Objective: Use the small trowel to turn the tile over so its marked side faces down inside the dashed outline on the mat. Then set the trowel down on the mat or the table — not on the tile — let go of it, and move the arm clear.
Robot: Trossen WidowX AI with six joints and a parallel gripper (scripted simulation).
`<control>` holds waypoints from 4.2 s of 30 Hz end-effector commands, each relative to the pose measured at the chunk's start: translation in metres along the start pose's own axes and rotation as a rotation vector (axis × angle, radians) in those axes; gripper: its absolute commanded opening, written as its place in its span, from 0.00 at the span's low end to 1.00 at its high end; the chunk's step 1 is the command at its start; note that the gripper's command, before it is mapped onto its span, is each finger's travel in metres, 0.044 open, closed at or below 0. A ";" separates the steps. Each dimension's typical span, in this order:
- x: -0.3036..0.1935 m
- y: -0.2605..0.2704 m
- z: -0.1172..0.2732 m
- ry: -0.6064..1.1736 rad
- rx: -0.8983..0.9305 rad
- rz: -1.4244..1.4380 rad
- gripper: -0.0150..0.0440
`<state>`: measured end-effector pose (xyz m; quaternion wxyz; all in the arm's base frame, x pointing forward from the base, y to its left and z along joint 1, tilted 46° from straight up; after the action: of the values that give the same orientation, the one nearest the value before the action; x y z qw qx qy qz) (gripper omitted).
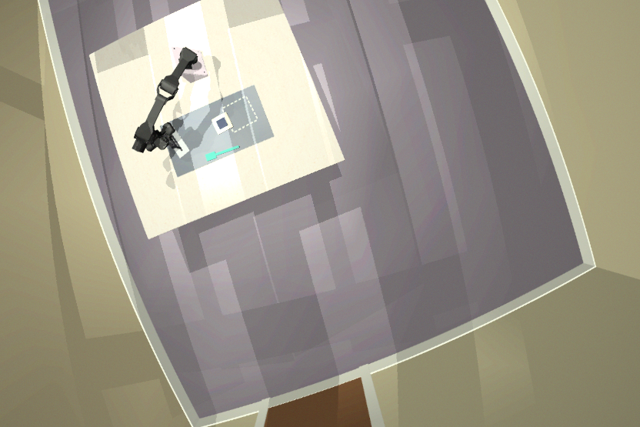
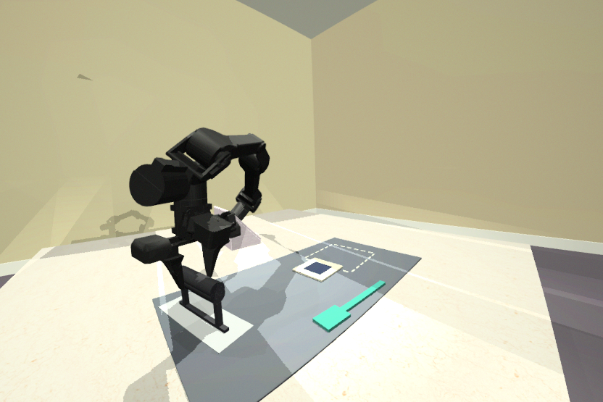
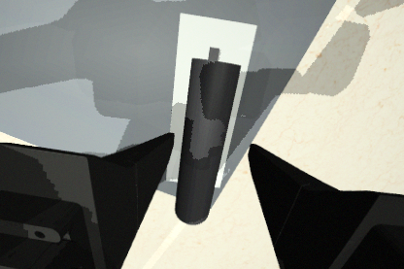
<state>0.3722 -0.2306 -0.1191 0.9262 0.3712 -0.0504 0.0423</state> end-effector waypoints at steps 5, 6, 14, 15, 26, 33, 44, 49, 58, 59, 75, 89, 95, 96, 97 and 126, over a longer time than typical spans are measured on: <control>-0.002 -0.001 -0.012 0.008 0.014 -0.018 0.69; -0.002 -0.001 -0.012 0.008 0.014 -0.018 0.68; -0.002 -0.001 -0.012 0.008 0.014 -0.018 0.59; -0.002 -0.001 -0.012 0.008 0.014 -0.018 0.58; -0.002 -0.001 -0.012 0.008 0.014 -0.018 0.47; -0.002 -0.001 -0.012 0.009 0.014 -0.061 0.47; -0.002 -0.001 -0.012 0.011 0.012 -0.383 0.47; -0.002 -0.001 -0.012 0.012 0.012 -0.530 0.47; -0.002 -0.001 -0.012 0.013 0.010 -0.794 0.47; -0.002 -0.001 -0.012 0.014 0.010 -0.823 0.47; -0.001 -0.001 -0.011 0.016 0.008 -1.218 0.47; -0.001 -0.001 -0.011 0.016 0.008 -1.218 0.71; -0.001 -0.001 -0.011 0.016 0.008 -1.218 0.71; -0.001 -0.001 -0.011 0.016 0.008 -1.218 0.71; -0.001 -0.001 -0.011 0.016 0.008 -1.218 0.71; -0.005 0.002 0.034 -0.022 -0.011 -0.825 0.71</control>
<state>0.3657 -0.2531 -0.0941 0.8494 0.3511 0.1082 -0.3788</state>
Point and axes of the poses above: the point midway between the two fingers, 35 mm back from their tips, its own z axis back along the fingers, its own y axis across the jaws, x = y × z, the point moved 5 cm from there along z, back along the fingers, and after that the axes turned 11 degrees about -z, right-handed, at the moved point
